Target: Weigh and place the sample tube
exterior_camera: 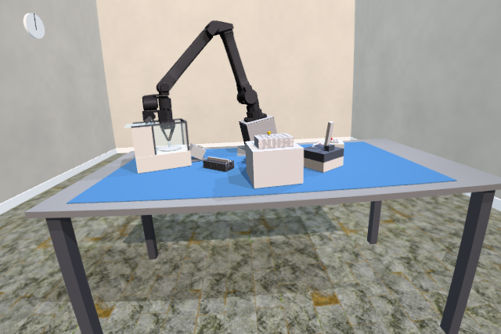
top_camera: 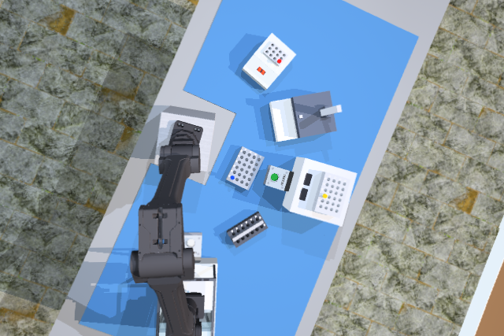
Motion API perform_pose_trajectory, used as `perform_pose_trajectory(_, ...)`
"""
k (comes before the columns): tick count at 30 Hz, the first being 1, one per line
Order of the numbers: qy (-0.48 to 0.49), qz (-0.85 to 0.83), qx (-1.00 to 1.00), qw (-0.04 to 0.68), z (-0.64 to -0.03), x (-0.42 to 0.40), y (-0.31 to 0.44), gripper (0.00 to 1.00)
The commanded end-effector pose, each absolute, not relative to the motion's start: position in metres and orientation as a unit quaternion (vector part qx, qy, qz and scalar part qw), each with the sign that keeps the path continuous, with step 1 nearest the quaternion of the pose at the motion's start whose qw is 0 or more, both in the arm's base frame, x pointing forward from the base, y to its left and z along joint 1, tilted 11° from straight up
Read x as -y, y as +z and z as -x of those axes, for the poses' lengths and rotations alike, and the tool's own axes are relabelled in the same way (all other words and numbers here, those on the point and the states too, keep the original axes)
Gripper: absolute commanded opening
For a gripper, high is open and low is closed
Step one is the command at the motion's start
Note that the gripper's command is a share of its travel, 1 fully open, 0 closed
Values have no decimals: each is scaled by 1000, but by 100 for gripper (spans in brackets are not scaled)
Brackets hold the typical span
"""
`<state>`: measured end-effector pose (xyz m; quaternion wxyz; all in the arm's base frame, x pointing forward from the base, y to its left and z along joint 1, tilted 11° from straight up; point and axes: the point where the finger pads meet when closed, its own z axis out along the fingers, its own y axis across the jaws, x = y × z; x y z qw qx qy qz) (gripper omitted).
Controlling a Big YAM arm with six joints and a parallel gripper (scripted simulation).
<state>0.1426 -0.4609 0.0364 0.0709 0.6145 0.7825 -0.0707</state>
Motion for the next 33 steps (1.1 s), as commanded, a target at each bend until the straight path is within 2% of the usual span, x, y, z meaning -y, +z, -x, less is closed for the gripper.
perform_pose_trajectory(1,-67,-613,-784,68,-138,460,31,9)
perform_pose_trajectory(16,-67,-613,-784,68,-138,460,31,9)
perform_pose_trajectory(17,-68,-613,-784,70,-138,458,38,36)
perform_pose_trajectory(33,-76,-613,-782,81,-145,469,47,36)
